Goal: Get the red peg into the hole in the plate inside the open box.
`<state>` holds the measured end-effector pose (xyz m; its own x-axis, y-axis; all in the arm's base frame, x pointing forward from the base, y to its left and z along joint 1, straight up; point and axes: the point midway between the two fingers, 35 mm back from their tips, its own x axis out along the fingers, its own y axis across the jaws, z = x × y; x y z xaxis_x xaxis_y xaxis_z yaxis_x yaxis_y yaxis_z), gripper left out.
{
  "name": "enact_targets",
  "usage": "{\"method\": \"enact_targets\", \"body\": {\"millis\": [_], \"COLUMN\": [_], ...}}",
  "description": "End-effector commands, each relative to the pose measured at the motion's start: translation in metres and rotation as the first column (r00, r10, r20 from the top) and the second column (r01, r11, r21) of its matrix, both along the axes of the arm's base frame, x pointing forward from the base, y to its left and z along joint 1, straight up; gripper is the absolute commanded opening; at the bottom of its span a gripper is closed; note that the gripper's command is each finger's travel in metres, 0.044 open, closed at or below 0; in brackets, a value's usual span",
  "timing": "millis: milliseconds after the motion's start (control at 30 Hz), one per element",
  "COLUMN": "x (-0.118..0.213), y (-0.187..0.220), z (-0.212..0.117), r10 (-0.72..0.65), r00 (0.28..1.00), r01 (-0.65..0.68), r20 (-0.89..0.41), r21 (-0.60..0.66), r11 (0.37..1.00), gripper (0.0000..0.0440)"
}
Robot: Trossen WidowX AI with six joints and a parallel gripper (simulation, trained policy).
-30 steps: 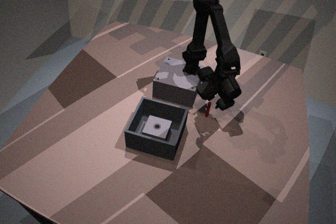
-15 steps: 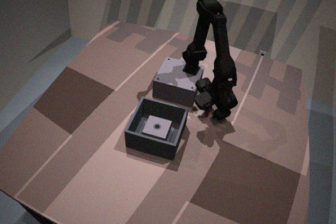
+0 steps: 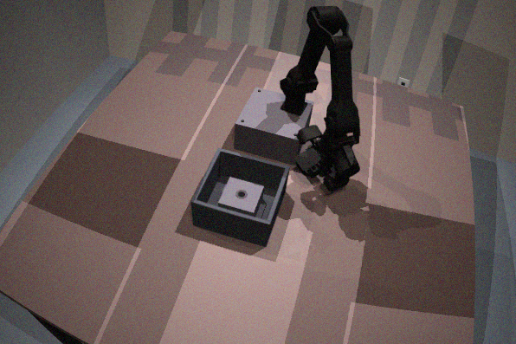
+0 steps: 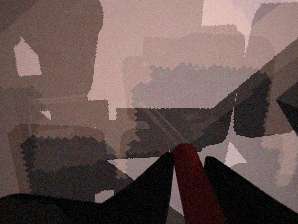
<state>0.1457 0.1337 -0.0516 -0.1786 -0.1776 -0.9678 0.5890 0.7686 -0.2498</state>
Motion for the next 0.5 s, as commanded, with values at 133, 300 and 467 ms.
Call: {"method": "enact_targets", "body": {"millis": [133,300,467], "x": [0.006,0.015,0.022], "y": [0.003,0.007,0.009], "z": [0.006,0.023,0.038], "r10": [0.011,0.012,0.009], "r00": [1.0,0.999,0.997], "r01": [-0.011,-0.012,-0.007], "r20": [0.015,0.047,0.073], "r21": [-0.023,-0.018,-0.019], "r11": [1.0,1.0,1.0], "gripper": [0.0,0.0,0.0]}}
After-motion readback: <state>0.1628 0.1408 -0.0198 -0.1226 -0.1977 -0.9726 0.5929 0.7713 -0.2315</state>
